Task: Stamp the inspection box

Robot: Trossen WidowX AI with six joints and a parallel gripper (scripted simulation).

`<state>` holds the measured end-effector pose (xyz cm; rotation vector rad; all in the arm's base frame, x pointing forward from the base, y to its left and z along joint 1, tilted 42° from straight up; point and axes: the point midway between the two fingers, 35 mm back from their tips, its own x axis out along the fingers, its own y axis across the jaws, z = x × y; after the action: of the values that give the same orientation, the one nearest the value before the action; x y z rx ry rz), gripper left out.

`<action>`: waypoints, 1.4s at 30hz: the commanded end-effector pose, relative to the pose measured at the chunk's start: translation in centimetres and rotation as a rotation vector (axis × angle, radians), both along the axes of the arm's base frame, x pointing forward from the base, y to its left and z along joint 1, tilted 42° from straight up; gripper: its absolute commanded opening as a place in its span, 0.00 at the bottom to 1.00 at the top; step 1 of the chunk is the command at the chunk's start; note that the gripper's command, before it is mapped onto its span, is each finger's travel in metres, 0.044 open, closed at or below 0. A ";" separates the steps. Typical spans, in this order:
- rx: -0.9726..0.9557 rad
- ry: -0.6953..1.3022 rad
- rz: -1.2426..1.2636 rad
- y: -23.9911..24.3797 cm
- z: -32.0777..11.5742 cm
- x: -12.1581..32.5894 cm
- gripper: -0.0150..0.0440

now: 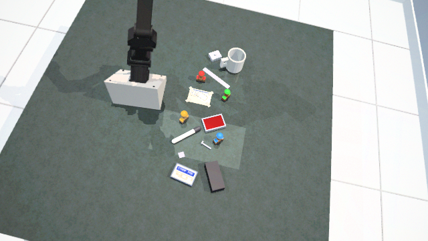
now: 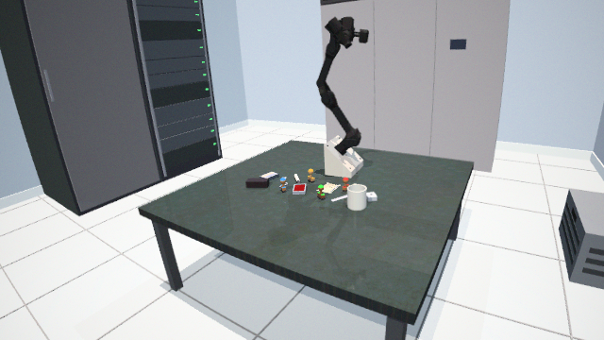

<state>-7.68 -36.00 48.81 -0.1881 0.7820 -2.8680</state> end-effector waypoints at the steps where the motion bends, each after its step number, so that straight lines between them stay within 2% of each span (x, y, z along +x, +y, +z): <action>1: -0.007 0.003 -0.002 0.1 0.1 -0.1 0.89; 4: -0.100 0.042 -0.031 1.7 1.1 -0.9 0.75; 7: -0.174 0.060 -0.111 5.6 3.4 -3.4 0.62; 13: -0.330 0.129 -0.236 12.6 7.2 -5.9 0.62; 18: -0.437 0.168 -0.392 21.0 9.6 -7.9 0.62; 25: -0.531 0.233 -0.570 30.5 11.0 -7.5 0.62; 33: -0.650 0.296 -0.797 41.5 10.9 -4.7 0.62; 42: -0.832 0.374 -1.108 54.1 7.9 3.3 0.62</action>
<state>-7.89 13.82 58.34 -0.5091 -0.4007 -4.0104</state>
